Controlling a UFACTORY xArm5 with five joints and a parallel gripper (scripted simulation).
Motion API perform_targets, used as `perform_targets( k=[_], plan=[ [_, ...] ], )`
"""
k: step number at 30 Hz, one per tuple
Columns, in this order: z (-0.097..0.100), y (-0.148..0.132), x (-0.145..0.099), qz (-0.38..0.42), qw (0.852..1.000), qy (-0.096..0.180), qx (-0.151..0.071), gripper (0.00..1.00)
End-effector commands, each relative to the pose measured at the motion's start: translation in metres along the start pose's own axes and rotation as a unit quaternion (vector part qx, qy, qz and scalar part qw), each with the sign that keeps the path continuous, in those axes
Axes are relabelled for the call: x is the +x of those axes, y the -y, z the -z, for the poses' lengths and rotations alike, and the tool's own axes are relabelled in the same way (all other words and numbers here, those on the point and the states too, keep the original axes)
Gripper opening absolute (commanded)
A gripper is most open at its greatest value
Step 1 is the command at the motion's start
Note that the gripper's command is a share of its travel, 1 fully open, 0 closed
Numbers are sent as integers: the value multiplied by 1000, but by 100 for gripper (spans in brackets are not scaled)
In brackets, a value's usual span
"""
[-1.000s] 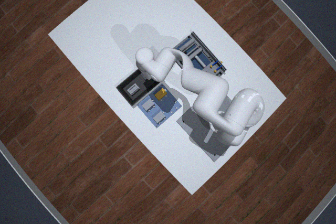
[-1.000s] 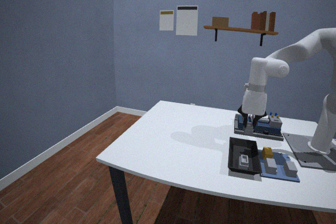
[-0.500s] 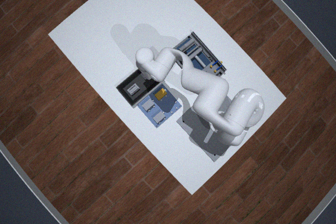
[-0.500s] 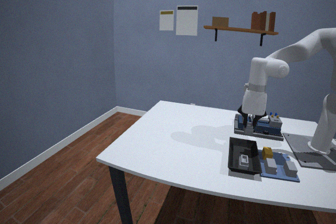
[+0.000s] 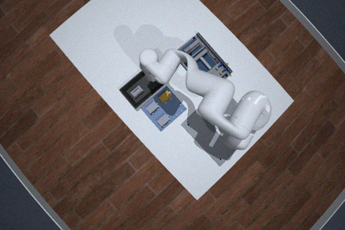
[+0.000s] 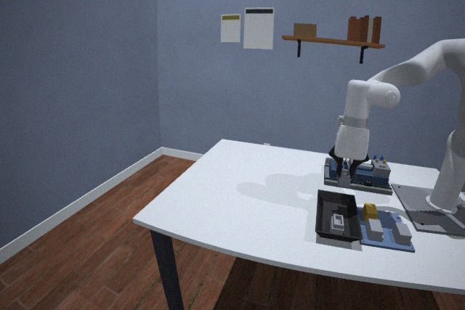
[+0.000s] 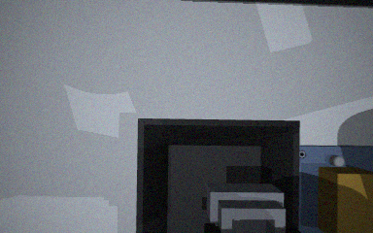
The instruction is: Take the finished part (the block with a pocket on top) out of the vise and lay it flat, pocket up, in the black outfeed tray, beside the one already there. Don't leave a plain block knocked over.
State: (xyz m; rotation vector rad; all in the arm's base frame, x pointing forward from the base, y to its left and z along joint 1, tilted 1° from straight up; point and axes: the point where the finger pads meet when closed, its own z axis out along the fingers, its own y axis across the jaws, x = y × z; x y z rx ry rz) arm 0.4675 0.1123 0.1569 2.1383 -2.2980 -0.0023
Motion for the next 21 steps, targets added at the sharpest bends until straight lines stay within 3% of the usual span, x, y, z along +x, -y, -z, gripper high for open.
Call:
perform_targets(
  k=[1,21],
  plan=[
    [0,1,0,0,1000,1,2,0],
    [-21,2,0,0,1000,1,2,0]
  ],
)
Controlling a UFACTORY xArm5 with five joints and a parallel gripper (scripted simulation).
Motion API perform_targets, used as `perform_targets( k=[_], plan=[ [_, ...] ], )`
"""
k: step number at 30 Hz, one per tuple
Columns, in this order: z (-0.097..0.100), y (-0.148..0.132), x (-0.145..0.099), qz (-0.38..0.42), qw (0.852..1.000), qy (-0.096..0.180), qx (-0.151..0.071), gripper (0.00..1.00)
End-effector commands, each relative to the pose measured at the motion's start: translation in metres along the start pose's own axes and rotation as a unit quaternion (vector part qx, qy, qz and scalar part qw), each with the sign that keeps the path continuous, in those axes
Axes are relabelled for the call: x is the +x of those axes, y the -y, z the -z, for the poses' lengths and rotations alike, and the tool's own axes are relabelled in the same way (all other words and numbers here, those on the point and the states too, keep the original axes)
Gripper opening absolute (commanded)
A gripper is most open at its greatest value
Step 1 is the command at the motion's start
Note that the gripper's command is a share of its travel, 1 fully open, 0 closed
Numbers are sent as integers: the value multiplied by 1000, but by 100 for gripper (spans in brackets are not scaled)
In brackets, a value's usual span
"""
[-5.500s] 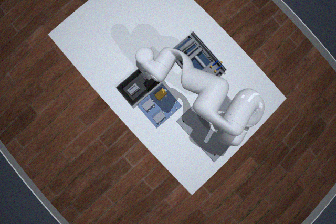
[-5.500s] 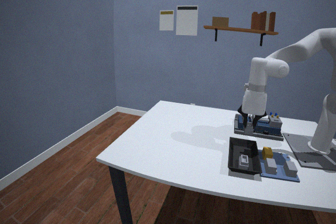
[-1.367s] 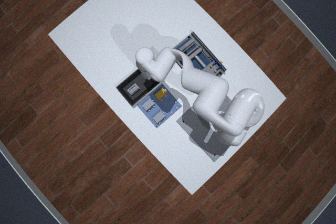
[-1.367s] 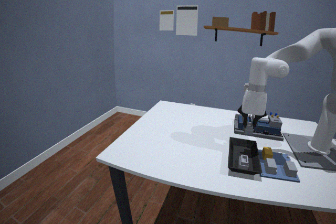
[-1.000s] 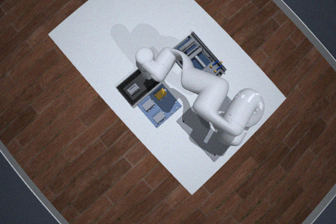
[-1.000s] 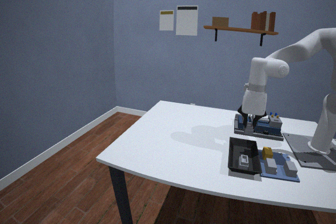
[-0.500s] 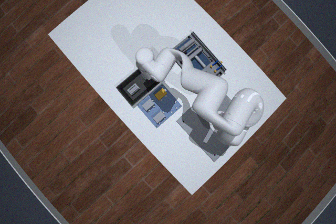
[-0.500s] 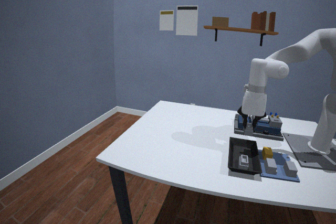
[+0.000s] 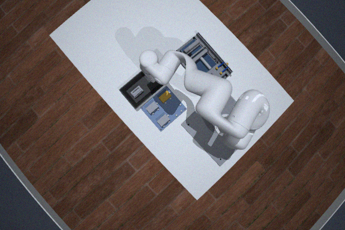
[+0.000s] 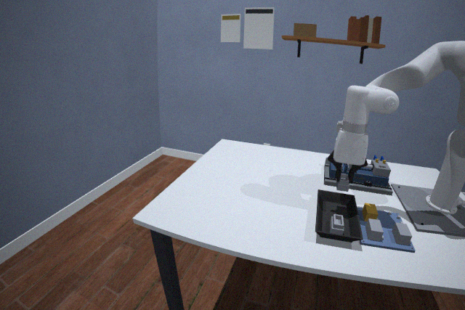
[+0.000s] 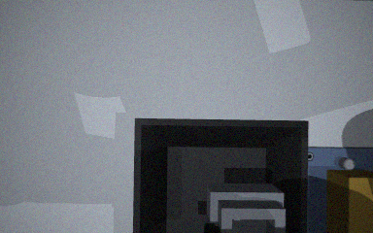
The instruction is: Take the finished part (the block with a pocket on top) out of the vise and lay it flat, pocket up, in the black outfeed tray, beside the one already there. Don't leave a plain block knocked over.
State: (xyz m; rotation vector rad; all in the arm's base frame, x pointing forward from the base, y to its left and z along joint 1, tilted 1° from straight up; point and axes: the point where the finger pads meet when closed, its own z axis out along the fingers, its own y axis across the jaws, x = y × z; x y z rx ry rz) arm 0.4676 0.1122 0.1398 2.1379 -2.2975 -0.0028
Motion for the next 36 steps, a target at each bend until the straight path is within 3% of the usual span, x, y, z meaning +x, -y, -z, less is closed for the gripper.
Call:
perform_targets(
  k=[1,36],
  plan=[
    [-5,2,-1,0,1000,1,2,0],
    [-63,3,-1,0,1000,1,3,0]
  ],
)
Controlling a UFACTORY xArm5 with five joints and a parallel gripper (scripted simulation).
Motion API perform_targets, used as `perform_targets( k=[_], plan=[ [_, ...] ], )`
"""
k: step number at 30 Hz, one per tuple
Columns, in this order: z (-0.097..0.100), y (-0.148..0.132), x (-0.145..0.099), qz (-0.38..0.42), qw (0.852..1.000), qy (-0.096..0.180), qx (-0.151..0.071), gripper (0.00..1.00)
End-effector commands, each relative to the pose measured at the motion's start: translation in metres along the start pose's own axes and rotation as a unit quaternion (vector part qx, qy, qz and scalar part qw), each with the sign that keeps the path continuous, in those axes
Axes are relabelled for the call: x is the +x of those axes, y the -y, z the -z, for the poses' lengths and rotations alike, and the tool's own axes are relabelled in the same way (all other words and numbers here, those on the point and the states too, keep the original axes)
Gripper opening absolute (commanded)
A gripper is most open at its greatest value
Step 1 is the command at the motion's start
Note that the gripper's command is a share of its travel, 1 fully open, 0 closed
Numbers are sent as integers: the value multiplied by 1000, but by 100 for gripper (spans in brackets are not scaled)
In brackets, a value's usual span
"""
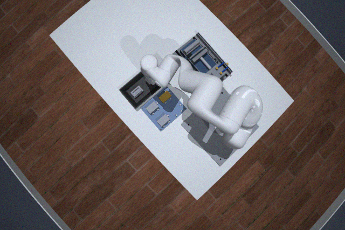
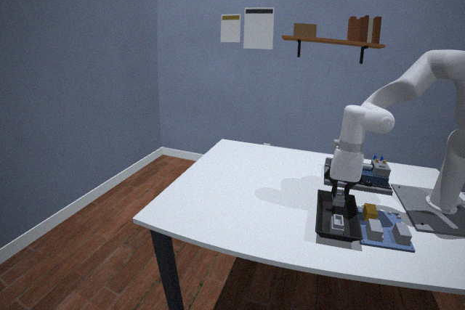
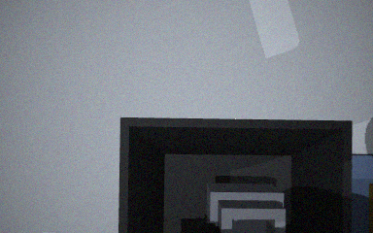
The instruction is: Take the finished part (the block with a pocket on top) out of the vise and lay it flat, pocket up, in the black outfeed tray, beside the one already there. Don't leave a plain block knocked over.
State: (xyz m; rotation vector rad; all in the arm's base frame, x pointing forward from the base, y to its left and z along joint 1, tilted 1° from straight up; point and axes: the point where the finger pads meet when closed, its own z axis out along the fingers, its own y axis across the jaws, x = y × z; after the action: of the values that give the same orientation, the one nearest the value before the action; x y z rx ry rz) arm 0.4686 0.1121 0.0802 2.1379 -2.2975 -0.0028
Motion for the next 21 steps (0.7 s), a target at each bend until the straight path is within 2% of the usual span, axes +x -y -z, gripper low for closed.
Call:
perform_targets(
  k=[1,21],
  plan=[
    [-5,2,-1,0,1000,1,3,0],
    [-18,2,-1,0,1000,1,3,0]
  ],
)
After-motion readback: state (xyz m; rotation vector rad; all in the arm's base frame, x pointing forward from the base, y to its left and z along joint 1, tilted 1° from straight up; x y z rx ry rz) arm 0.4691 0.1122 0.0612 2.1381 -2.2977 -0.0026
